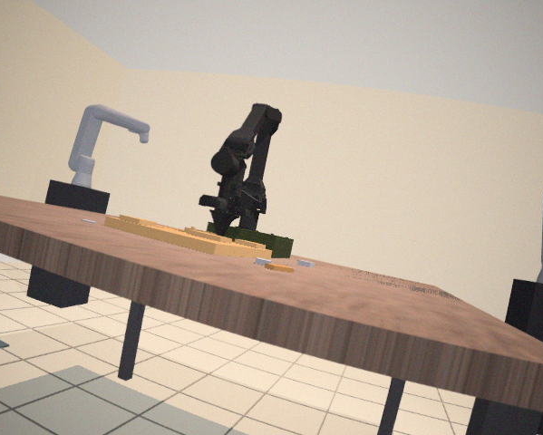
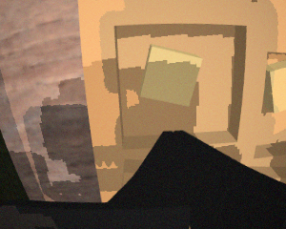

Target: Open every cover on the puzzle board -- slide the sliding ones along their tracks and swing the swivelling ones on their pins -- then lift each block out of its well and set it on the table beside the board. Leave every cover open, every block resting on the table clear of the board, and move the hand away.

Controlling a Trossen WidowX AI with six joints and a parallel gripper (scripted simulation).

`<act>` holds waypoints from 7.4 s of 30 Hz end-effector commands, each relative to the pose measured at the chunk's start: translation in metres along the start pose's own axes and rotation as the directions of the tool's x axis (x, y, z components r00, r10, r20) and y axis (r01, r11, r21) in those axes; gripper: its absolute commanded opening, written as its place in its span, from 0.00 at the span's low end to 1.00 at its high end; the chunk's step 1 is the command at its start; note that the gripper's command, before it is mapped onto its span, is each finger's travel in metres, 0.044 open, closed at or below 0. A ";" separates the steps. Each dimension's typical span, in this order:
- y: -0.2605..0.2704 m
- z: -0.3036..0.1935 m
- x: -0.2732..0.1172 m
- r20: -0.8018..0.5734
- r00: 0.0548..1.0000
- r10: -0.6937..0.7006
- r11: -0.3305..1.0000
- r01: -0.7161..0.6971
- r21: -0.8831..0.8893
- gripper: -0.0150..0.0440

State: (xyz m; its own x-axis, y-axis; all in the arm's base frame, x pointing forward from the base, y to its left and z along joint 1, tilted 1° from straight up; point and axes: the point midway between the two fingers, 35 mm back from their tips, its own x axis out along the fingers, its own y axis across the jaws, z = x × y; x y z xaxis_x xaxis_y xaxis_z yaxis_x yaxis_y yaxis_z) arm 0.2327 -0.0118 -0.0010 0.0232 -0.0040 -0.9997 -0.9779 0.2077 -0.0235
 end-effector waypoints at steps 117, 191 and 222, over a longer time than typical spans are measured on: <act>-0.101 0.079 -0.061 -0.003 1.000 -0.004 -1.000 -0.004 0.003 0.25; -0.102 0.078 -0.015 -0.004 1.000 -0.004 -1.000 -0.004 0.003 0.25; -0.113 0.081 -0.001 -0.003 1.000 -0.005 -1.000 -0.005 0.003 0.25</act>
State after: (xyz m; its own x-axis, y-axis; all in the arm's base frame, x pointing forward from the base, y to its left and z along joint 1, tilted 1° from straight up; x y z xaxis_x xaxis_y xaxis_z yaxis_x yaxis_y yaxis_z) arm 0.3564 0.0447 0.0062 0.0359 -0.0017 -0.9994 0.9782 -0.2046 0.0355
